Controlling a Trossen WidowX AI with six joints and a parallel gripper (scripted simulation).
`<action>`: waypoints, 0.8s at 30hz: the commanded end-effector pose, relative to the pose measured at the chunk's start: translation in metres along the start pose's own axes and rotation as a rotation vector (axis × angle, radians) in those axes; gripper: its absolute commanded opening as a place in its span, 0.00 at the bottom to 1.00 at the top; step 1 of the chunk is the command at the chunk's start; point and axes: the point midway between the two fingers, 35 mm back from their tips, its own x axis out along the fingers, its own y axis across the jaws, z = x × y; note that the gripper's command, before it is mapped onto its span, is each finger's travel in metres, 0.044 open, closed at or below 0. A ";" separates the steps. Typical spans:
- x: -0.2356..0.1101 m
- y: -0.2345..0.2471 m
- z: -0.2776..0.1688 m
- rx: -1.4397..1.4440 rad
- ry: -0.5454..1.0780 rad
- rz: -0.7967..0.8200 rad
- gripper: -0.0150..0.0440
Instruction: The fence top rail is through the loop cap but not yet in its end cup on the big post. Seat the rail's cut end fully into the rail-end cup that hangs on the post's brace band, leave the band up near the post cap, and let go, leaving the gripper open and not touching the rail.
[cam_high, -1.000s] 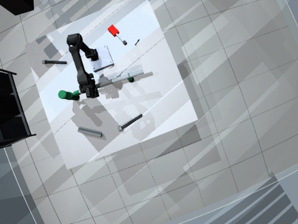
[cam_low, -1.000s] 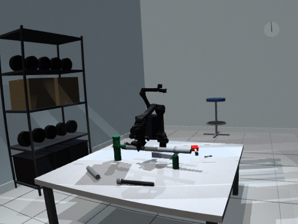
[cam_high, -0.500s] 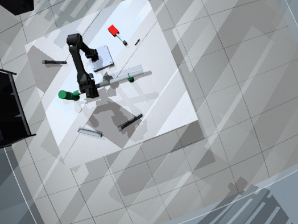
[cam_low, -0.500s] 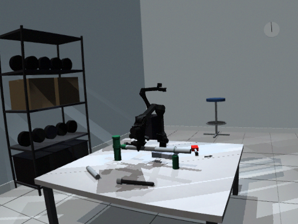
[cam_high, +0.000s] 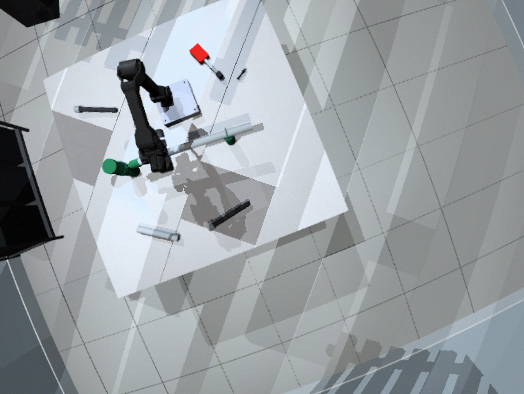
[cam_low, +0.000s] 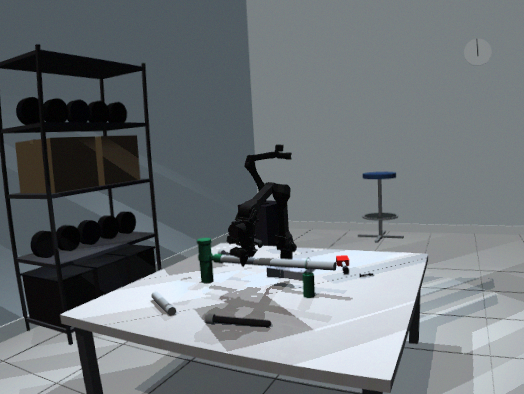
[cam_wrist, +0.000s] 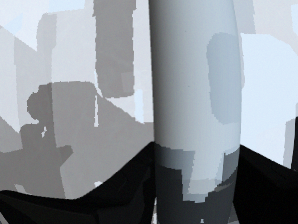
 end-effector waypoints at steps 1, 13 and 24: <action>-0.003 0.001 0.005 0.000 -0.013 0.006 0.25; -0.004 0.001 0.005 0.000 -0.013 0.006 0.25; -0.001 0.000 0.001 -0.001 0.000 -0.001 0.25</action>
